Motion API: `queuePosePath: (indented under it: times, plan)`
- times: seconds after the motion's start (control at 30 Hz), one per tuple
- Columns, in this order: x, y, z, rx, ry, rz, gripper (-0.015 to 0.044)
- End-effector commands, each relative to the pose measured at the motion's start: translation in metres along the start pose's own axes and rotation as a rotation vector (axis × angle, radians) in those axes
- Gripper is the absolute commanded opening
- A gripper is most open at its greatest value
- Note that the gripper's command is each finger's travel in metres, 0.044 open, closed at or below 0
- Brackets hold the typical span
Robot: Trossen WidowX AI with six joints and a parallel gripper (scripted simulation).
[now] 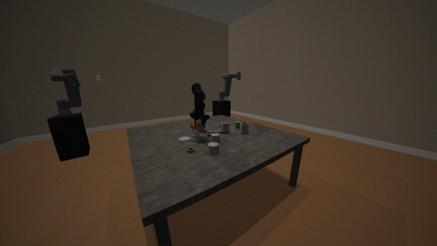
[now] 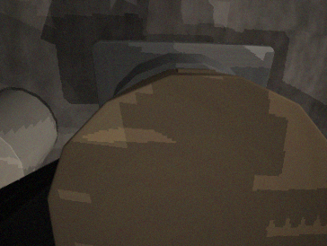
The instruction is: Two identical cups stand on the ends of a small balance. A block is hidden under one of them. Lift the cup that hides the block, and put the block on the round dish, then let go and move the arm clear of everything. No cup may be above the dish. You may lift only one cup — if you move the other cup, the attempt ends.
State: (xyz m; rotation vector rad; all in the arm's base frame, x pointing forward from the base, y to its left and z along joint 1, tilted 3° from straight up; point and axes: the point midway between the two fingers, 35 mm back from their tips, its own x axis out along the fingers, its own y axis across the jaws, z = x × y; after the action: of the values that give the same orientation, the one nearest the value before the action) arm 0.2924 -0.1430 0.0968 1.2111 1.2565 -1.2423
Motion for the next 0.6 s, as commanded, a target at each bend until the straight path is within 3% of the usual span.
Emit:
queuePosePath:
  times: [0.0,0.57]
  plan:
    - [-0.013,0.003,0.007,0.012,-0.030,0.028,0.0000]
    - [-0.035,0.001,0.005,0.012,-0.030,0.028,0.0000]
